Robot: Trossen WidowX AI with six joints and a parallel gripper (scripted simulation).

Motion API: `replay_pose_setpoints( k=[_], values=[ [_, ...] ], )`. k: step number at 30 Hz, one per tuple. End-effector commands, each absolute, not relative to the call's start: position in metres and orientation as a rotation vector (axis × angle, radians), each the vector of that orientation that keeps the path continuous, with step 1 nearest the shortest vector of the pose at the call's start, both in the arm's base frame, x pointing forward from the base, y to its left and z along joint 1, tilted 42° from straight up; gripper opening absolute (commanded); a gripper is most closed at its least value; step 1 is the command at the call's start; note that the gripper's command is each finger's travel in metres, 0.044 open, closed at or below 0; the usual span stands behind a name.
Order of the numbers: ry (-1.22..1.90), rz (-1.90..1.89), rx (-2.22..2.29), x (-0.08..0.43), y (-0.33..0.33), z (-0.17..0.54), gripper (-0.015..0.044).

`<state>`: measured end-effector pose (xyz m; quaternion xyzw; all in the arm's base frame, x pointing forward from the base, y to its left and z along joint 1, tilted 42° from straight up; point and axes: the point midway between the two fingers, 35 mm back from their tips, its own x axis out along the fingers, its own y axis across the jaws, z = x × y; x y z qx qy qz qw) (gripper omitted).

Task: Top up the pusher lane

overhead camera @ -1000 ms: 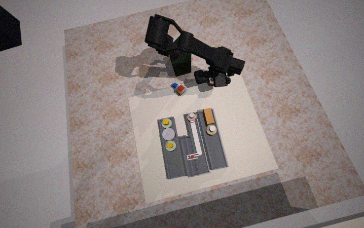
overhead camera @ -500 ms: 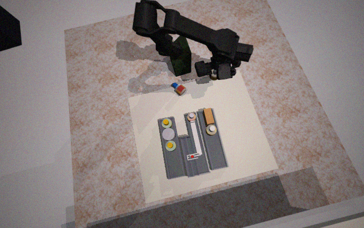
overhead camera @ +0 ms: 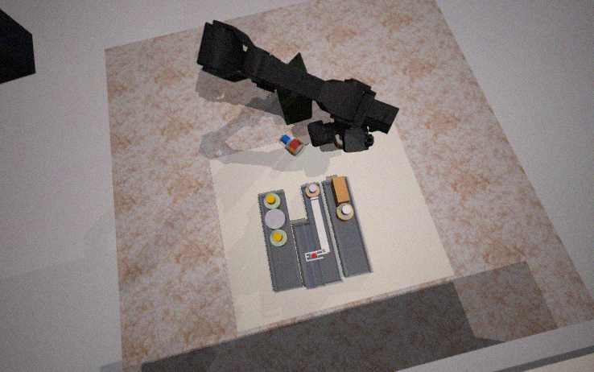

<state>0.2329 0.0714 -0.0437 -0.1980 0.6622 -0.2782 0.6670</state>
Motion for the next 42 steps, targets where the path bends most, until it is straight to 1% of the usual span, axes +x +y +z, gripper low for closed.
replay_pose_setpoints(
  k=[1, 22, 34, 42],
  values=[
    [1.489, -0.628, -0.444, 0.243, 0.054, -0.036, 0.0],
    [1.469, -0.689, -0.45, 0.276, -0.043, 0.002, 0.0],
    [1.467, -0.694, -0.451, 0.275, -0.062, -0.014, 0.0],
    [1.467, -0.694, -0.451, 0.276, -0.063, -0.015, 0.0]
  ],
)
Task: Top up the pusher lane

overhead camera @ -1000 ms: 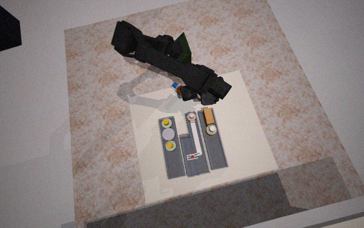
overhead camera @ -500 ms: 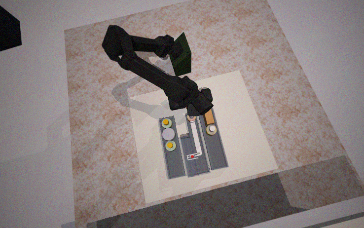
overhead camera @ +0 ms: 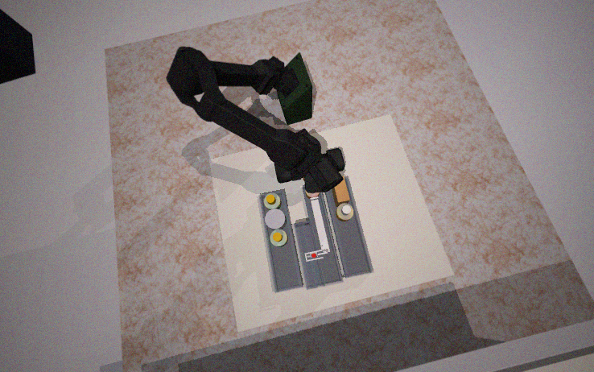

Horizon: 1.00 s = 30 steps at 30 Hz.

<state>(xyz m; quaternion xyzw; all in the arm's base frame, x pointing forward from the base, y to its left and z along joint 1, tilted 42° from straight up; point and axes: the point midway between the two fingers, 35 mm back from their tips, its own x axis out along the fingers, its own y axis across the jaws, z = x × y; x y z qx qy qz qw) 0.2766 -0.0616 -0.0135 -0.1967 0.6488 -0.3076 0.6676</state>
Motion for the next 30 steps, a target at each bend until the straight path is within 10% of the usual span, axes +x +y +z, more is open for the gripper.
replay_pose_setpoints(
  k=[1, 30],
  values=[
    [1.467, -0.694, -0.451, 0.277, -0.063, -0.015, 0.0],
    [1.467, -0.694, -0.45, 0.291, -0.065, -0.014, 0.0]
  ],
)
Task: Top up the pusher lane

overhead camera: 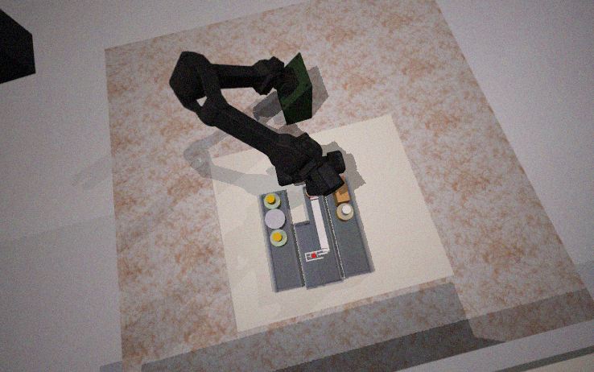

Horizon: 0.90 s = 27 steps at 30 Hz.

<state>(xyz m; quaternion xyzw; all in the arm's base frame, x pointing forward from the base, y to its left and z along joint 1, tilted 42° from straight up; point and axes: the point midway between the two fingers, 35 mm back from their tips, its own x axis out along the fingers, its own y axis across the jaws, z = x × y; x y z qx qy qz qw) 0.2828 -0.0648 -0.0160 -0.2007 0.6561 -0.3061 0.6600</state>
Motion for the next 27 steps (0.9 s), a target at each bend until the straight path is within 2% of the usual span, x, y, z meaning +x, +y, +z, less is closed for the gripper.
replay_pose_setpoints(
  k=[1, 27],
  values=[
    [1.467, -0.694, -0.45, 0.291, -0.065, -0.014, 0.0],
    [1.466, -0.694, -0.45, 0.303, -0.067, -0.013, 0.0]
  ],
)
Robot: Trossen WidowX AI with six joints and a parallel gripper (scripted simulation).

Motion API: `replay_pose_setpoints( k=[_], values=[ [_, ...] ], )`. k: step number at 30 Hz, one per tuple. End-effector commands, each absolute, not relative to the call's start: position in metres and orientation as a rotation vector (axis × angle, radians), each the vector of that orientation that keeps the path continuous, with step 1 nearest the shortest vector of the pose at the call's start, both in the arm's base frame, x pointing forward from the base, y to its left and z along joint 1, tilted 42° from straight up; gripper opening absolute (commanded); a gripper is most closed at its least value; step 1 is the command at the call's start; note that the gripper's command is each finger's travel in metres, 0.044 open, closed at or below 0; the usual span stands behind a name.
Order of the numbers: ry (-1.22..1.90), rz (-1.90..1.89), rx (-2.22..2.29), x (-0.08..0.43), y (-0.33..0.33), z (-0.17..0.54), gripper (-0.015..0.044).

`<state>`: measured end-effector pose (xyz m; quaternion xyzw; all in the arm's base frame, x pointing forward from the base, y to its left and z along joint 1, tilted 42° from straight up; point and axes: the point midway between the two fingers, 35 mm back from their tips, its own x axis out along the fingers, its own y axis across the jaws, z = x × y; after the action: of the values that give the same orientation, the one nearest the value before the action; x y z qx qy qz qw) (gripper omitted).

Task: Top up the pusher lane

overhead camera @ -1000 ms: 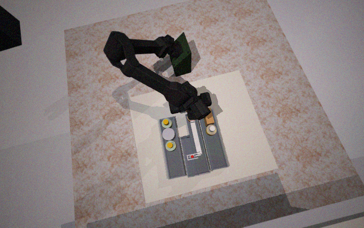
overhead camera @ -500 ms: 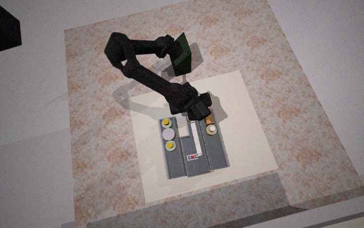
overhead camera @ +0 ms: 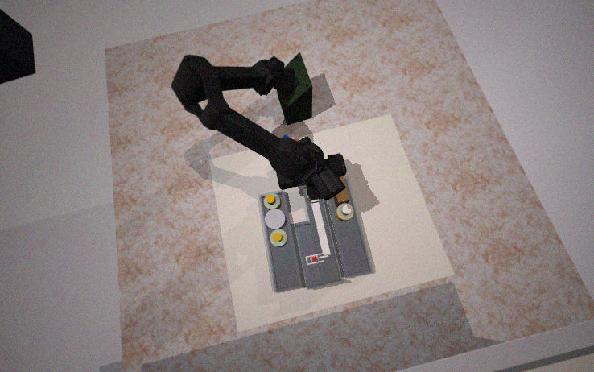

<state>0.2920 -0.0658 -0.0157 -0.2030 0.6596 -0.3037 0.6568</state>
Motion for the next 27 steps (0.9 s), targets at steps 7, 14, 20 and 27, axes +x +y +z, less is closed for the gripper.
replay_pose_setpoints(
  k=[7, 14, 20, 27],
  values=[
    [1.466, -0.694, -0.45, 0.307, -0.067, -0.013, 0.0],
    [1.466, -0.694, -0.45, 0.31, -0.068, -0.012, 0.0],
    [1.466, -0.694, -0.45, 0.313, -0.068, -0.012, 0.0],
    [1.465, -0.694, -0.45, 0.316, -0.069, -0.011, 0.0]
  ],
)
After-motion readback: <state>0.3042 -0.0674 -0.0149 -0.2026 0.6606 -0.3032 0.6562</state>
